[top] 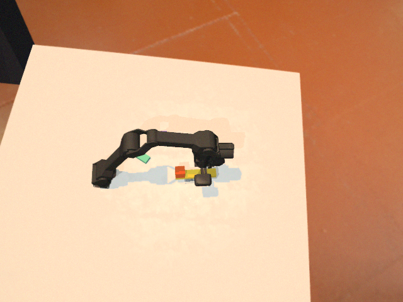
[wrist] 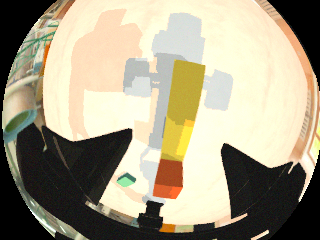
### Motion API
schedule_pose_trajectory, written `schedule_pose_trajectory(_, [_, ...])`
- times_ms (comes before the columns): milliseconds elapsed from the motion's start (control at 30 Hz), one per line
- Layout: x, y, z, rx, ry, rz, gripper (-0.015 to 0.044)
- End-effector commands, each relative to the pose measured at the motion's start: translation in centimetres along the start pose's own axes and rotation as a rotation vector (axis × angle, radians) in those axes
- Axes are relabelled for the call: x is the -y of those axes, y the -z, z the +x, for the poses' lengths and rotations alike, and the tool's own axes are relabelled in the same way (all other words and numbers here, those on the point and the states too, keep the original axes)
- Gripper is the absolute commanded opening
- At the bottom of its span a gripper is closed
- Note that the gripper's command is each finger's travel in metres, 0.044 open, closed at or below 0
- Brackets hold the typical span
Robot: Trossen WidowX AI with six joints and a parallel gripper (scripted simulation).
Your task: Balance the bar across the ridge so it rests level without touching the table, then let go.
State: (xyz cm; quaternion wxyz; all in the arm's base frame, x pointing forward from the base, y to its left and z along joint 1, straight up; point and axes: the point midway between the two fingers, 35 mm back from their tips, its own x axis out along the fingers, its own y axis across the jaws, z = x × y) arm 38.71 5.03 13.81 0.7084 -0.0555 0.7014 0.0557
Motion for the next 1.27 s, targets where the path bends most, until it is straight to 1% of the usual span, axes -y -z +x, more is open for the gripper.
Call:
schedule_pose_trajectory(0, [-0.01,0.19,-4.87,0.032,0.0,0.0,0.044])
schedule_pose_trajectory(67, [-0.02,0.34,-5.55,0.033,0.0,0.0,0.044])
schedule_pose_trajectory(1233, [-0.02,0.34,-5.55,0.033,0.0,0.0,0.044])
